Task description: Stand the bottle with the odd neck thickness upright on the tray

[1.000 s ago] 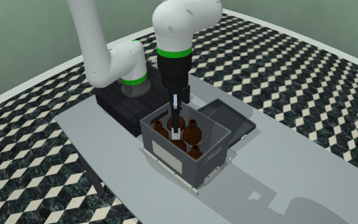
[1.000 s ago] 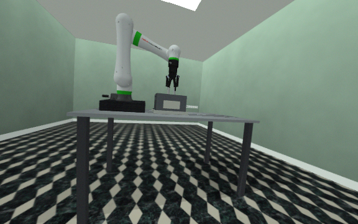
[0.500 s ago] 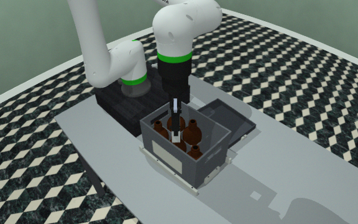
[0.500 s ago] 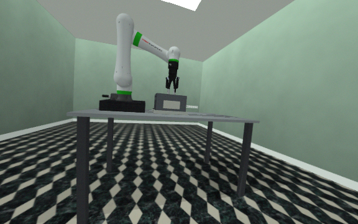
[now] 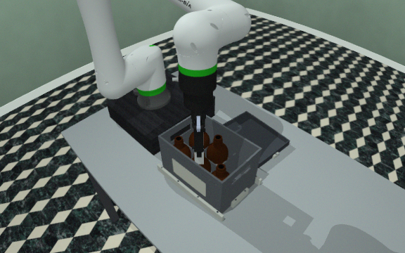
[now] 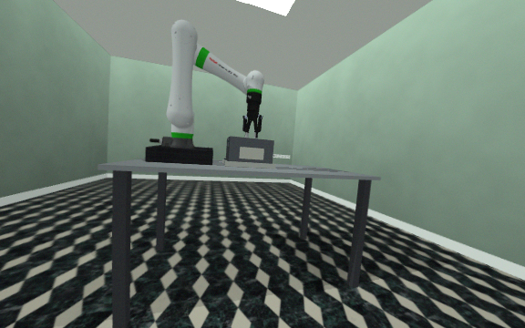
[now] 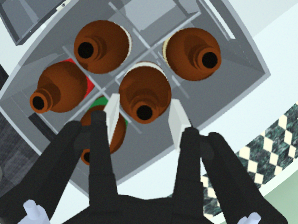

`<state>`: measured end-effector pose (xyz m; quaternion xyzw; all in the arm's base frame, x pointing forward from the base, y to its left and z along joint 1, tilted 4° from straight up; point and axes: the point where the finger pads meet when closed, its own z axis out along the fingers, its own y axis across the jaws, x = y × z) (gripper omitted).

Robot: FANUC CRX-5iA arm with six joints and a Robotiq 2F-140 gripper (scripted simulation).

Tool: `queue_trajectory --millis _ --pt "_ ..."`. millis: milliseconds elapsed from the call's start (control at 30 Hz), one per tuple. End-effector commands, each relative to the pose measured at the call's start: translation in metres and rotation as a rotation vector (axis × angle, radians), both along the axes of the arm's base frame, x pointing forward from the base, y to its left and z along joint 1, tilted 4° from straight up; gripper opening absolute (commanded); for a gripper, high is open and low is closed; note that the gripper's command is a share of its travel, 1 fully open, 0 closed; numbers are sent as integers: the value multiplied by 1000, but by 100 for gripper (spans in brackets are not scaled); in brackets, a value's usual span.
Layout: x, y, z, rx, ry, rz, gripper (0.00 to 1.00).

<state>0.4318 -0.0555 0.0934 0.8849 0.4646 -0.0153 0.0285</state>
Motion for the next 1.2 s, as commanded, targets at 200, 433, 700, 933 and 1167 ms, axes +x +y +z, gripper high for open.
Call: queue_trajectory --millis 200,433,700,933,1167 --pt "1 0 -4 0 -2 0 44" --pt "1 0 -5 0 -2 0 44" --pt "1 0 -6 0 -2 0 44" --pt "1 0 -6 0 -2 0 44" --pt "1 0 -6 0 -2 0 44"
